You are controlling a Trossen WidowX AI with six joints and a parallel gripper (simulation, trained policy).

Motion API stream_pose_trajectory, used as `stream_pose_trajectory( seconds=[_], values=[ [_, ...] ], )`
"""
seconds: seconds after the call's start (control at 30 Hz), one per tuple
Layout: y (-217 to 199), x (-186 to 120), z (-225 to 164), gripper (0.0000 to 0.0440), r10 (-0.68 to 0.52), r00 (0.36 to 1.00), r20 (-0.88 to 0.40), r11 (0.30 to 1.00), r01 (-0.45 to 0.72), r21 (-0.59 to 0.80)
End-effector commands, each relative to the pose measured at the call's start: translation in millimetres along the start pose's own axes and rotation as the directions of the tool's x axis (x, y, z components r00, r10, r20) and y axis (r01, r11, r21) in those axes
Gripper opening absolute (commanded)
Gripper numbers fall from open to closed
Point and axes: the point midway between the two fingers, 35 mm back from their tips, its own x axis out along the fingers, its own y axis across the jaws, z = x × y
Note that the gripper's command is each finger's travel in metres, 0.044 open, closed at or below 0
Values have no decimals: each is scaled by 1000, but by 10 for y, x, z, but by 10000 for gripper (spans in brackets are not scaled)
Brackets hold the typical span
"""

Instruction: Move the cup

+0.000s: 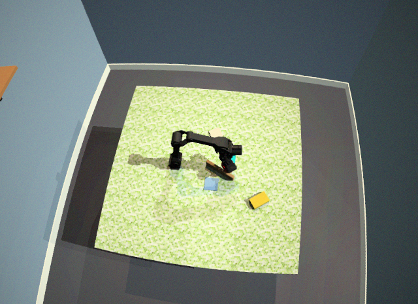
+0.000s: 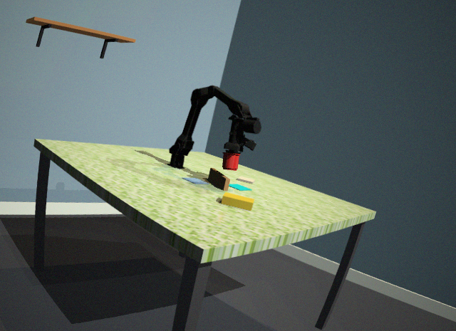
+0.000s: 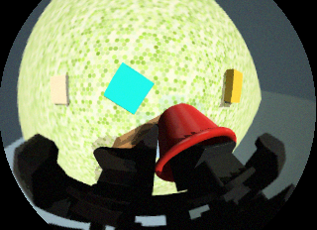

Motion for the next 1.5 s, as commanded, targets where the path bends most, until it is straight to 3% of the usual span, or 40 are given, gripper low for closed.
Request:
stream_pose_trajectory(
  seconds=[0.0,0.57,1.03,1.47],
  values=[
    [83,7,132,0,0,1000,22,1000,0,-14],
    [569,170,542,0,7,998,69,996,-1,-93],
    [851,493,525,1,6,999,44,995,-2,-99],
    [890,641,447,73,3,999,40,997,0,-81]
  ],
)
